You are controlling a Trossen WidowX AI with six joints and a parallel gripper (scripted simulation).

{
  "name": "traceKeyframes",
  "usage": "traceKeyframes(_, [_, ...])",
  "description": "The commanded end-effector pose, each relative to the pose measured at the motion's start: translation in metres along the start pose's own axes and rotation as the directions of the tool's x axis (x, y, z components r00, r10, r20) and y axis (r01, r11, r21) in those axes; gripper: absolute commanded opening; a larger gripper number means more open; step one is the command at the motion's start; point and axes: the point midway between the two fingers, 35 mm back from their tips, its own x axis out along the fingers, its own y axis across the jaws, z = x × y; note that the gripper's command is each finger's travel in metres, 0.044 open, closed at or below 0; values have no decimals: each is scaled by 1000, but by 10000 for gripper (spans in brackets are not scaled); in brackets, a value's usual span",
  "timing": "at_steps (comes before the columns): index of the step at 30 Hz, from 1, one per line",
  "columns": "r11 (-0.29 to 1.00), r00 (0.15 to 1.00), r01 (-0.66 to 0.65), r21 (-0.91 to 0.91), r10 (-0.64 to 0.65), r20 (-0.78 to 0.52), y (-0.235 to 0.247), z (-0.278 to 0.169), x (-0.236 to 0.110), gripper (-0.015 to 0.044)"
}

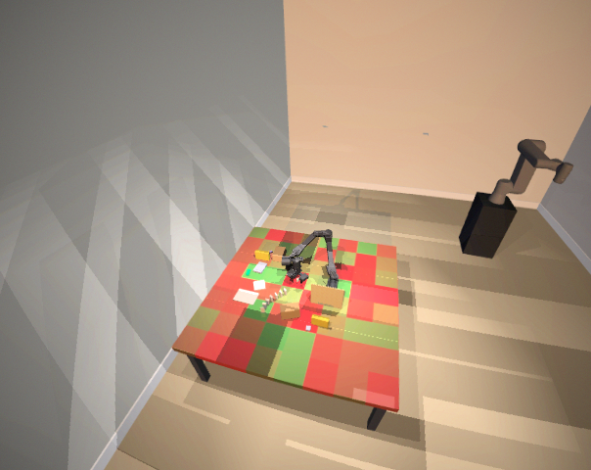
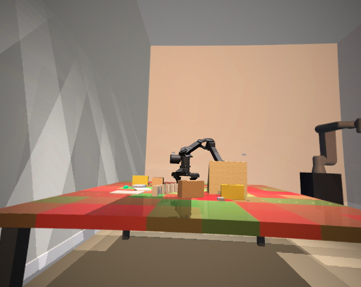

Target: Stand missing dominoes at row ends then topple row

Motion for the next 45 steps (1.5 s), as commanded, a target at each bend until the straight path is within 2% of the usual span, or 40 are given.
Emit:
traceKeyframes(1, [1000,1000,1,-8,-1,-8,2,-1,5,440])
traceKeyframes(6, [1000,1000,1,-8,-1,-8,2,-1,5,440])
traceKeyframes(22, [1000,1000,1,-8,-1,-8,2,-1,5,22])
traceKeyframes(30, [1000,1000,1,-8,-1,-8,2,-1,3,22])
traceKeyframes(32, [1000,1000,0,-8,0,-7,1,0,-11,22])
traceKeyframes(40, [1000,1000,-3,-9,3,-4,-3,8,-103,22])
traceKeyframes(45, [1000,1000,-3,6,3,-3,-4,7,-111,22])
